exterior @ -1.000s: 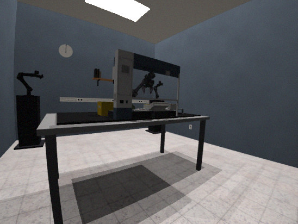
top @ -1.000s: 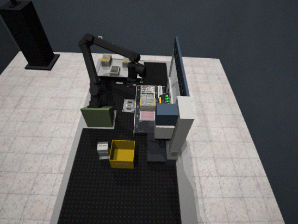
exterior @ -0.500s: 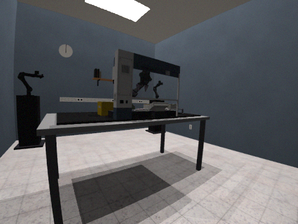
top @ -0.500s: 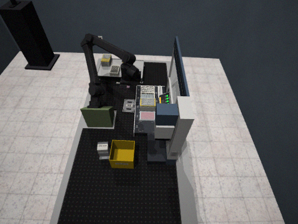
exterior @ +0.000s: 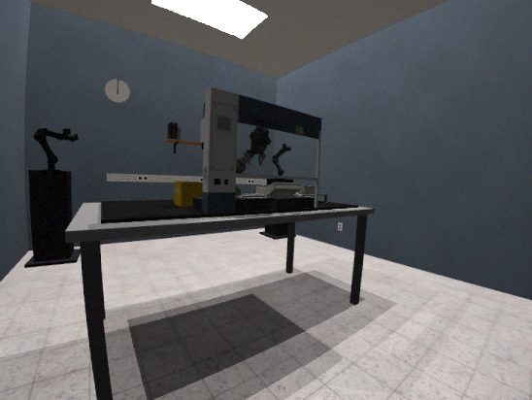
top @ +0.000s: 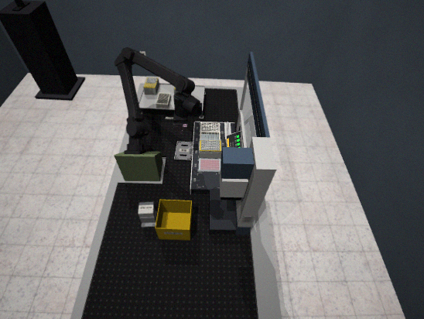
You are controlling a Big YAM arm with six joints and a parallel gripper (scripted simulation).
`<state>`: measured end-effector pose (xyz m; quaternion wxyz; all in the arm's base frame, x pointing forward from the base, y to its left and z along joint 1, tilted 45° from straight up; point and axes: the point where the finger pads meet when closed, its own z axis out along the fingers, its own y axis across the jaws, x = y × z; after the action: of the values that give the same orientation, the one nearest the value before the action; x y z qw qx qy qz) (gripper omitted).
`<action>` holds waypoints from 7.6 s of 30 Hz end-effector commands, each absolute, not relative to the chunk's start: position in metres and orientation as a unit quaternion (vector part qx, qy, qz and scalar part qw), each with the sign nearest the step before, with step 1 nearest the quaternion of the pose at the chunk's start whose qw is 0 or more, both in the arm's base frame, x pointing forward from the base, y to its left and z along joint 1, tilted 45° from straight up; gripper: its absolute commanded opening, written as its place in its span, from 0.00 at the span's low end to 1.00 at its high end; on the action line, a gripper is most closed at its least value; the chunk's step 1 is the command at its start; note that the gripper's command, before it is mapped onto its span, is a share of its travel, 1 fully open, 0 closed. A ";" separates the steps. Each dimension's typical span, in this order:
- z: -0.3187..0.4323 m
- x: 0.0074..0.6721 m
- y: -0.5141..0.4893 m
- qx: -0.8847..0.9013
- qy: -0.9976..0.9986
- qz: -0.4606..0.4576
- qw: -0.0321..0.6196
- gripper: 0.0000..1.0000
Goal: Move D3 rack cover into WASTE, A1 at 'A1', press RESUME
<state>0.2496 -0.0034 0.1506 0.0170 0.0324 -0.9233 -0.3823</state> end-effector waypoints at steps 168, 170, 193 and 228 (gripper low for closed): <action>0.048 0.409 0.109 0.032 -0.925 -0.379 0.004 0.00; 0.048 0.409 0.109 0.032 -0.925 -0.379 0.004 0.00; 0.048 0.409 0.109 0.032 -0.925 -0.379 0.004 0.00; 0.098 0.421 0.063 0.035 -0.926 -0.375 -0.014 0.00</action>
<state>0.4007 0.0772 0.0749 0.0196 0.0241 -0.9241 -0.3809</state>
